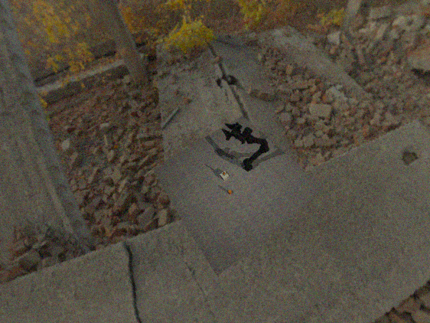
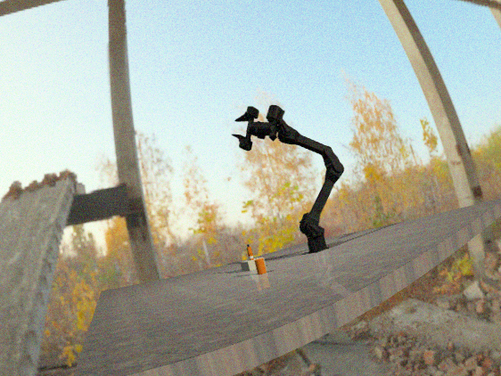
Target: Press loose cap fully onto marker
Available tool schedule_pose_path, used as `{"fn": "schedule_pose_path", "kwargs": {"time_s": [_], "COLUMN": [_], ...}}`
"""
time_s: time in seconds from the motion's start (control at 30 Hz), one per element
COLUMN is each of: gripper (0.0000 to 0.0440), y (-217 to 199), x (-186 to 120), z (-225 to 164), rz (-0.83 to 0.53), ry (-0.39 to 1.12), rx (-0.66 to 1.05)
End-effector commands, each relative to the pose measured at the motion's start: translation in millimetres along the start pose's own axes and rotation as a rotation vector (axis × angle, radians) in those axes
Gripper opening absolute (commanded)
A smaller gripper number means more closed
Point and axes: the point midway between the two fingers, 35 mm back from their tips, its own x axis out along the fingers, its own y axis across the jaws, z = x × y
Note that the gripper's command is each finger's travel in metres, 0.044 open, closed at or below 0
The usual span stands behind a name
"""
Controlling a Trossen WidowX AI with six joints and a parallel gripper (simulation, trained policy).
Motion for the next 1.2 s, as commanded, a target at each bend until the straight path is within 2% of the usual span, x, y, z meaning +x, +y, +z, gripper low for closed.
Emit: {"fn": "schedule_pose_path", "kwargs": {"time_s": [0.0,1.17], "gripper": [0.0313,0.0319], "y": [-11,-105], "x": [4,4], "z": [-9,-93], "rz": [-0.043,-0.407], "ry": [0.018,0.211], "rx": [0.002,0.009]}}
